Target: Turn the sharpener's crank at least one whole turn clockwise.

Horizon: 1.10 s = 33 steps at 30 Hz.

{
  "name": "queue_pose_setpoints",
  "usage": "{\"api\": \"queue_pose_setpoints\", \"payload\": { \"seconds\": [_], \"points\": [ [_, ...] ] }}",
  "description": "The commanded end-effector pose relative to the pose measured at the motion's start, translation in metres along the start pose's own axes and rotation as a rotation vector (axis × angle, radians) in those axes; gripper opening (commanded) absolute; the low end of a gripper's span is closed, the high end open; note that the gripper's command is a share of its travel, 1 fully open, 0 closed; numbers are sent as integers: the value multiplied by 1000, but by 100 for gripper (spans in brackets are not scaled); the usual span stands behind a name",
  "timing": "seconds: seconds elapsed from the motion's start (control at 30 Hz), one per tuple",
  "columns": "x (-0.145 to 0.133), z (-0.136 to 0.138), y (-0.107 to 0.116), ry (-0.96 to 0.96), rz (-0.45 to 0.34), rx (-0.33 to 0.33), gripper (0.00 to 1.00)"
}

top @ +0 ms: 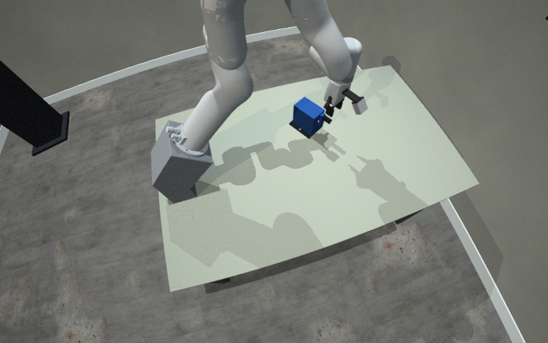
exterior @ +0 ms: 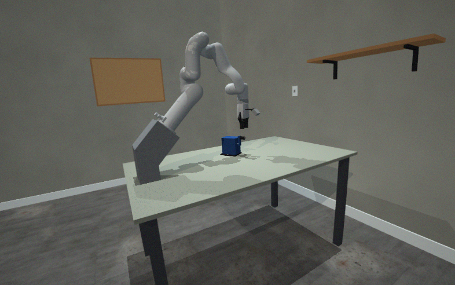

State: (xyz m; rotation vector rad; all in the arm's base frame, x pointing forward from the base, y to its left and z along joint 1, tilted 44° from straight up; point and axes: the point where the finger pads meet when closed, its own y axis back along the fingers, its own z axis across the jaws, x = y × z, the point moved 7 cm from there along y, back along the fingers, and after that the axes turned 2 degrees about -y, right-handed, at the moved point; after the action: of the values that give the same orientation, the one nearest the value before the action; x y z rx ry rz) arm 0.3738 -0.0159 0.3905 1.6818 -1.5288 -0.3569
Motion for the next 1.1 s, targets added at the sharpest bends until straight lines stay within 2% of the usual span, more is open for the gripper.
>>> {"api": "queue_pose_setpoints", "payload": {
  "seconds": [0.0,0.63,1.07],
  "points": [
    [0,-1,1,0,1,3,54],
    [0,-1,0,0,2,3,54],
    [0,-1,-12,0,2,3,54]
  ]
}}
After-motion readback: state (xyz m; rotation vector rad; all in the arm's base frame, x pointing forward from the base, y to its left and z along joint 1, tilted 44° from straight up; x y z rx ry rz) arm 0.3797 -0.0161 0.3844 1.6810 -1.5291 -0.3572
